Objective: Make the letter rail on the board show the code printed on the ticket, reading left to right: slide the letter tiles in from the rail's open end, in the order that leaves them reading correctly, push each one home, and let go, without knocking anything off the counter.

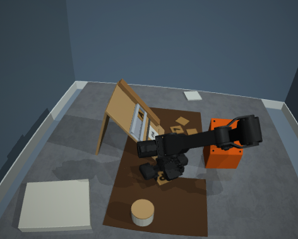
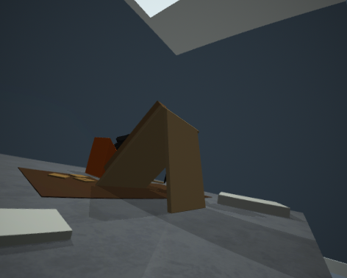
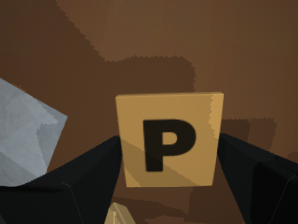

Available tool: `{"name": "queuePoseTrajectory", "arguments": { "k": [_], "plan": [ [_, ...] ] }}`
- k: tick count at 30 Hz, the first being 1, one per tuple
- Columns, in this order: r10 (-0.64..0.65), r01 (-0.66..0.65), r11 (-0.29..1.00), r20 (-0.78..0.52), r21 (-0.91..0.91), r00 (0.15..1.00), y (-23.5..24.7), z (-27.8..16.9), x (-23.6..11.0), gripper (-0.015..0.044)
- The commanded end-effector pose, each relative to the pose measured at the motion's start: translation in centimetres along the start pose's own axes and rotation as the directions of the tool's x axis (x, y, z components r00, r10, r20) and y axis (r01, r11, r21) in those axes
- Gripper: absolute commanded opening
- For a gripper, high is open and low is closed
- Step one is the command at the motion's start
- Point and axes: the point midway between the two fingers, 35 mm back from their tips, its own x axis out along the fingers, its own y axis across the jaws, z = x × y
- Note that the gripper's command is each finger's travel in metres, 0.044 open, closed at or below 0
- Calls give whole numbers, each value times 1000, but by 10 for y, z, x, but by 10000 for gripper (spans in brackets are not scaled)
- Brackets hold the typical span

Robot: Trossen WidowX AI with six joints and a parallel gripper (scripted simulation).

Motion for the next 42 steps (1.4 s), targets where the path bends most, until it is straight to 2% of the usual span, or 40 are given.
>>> {"name": "queuePoseTrajectory", "arguments": {
  "k": [1,10,19,31,42],
  "plan": [
    [-35,38,993,-32,110,999,-4,-5,-3,0],
    [-118,144,922,-94,360,989,-15,-16,-12,0],
    [-203,254,774,-153,580,967,-27,-25,-22,0],
    [-319,361,477,-225,801,921,-42,-37,-38,0],
    [-423,375,146,-285,915,860,-55,-45,-56,0]
  ]
}}
